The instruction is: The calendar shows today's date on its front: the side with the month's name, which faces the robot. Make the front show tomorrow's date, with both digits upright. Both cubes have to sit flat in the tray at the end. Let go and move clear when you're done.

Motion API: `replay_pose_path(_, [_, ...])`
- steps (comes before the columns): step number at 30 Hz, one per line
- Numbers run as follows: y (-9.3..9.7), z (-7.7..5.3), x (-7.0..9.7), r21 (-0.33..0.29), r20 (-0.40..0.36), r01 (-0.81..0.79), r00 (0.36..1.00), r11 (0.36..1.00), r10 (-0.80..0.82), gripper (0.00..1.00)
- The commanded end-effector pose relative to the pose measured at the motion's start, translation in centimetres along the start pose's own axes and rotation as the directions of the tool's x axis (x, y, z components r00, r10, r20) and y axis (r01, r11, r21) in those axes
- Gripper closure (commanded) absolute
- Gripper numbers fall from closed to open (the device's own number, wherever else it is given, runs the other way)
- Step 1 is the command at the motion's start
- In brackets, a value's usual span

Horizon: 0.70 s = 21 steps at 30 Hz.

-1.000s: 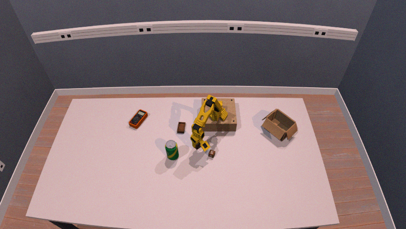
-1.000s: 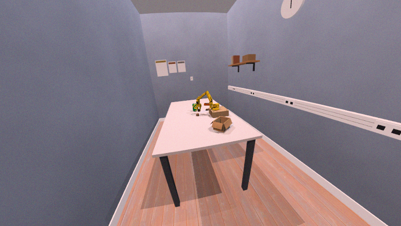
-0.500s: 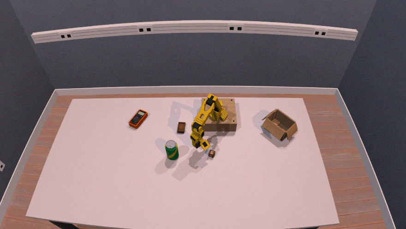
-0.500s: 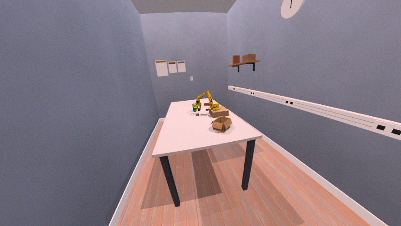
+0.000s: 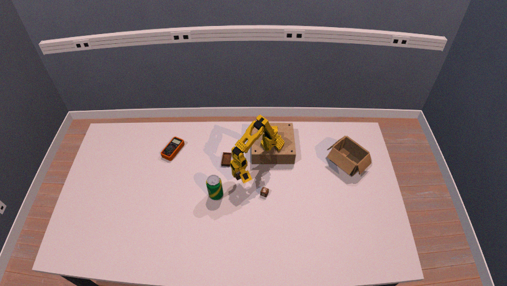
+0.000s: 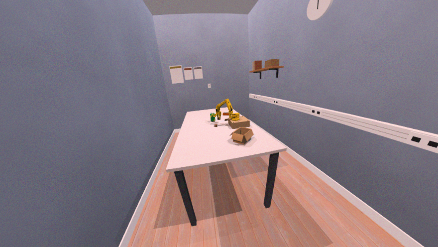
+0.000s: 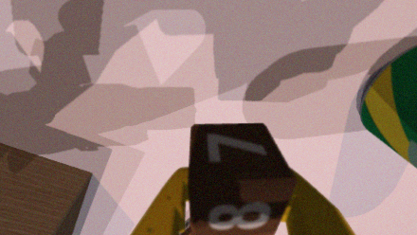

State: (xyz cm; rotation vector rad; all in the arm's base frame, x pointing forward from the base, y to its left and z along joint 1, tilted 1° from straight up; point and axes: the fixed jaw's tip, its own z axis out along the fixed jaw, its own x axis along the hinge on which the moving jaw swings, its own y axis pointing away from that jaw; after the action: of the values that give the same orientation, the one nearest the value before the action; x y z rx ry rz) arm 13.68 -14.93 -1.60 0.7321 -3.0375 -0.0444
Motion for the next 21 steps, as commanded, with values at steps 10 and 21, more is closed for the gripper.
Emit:
replay_pose_path(10, [-1.2, -0.2, 8.3, 0.007, 0.016, -0.377, 0.926, 0.926, 0.377, 1.0])
replay_pose_path(21, [-0.5, -0.2, 11.9, 0.002, 0.02, -0.526, 0.85, 0.85, 0.526, 1.0])
